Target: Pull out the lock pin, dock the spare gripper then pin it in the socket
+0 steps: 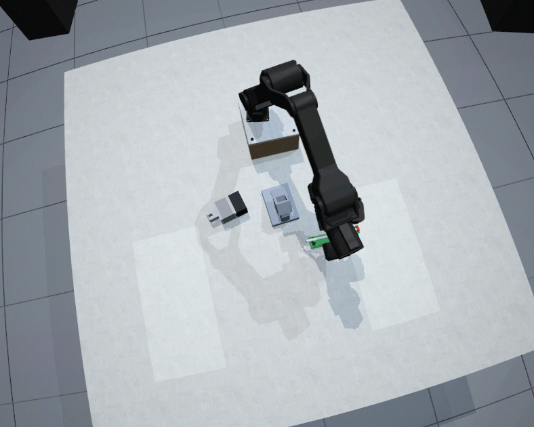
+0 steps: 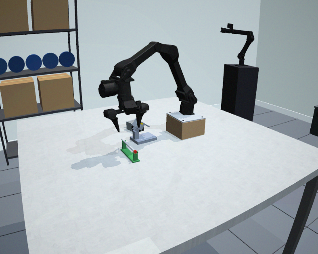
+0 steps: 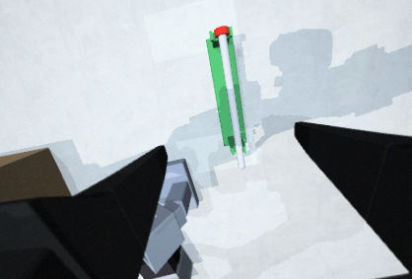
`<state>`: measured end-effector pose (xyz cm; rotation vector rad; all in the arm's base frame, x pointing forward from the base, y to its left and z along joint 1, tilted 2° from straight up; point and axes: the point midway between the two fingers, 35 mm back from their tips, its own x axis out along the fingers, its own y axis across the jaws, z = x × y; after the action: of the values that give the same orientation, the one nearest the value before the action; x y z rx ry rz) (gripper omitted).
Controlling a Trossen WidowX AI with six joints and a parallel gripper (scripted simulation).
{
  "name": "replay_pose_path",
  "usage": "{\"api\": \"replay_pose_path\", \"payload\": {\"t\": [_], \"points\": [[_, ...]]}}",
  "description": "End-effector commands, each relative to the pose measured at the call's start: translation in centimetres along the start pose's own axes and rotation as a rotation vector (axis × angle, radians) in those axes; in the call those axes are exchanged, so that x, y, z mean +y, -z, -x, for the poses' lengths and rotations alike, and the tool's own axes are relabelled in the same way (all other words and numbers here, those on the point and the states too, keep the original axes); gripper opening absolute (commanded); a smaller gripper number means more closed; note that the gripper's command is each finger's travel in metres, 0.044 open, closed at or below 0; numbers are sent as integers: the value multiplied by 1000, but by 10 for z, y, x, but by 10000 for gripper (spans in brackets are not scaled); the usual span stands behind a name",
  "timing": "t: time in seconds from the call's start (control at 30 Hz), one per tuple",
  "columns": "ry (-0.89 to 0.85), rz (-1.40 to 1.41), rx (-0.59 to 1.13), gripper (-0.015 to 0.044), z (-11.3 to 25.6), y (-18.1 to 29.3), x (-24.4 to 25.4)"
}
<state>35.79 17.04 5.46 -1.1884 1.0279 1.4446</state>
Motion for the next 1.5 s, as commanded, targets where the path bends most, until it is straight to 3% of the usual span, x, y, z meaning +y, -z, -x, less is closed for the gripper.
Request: {"api": "replay_pose_path", "payload": {"t": [0.0,0.33,0.47,0.73,1.0,1.33,1.47], "points": [[-2,0,0,440,0,0,0],[0,0,0,440,58,-7,3],[16,-80,13,440,53,1,2],[226,-993,116,440,57,93,26],[533,-1901,93,440,55,174,76],[921,-2690,-98,440,46,233,138],[951,-2739,-119,440,45,236,143]]}}
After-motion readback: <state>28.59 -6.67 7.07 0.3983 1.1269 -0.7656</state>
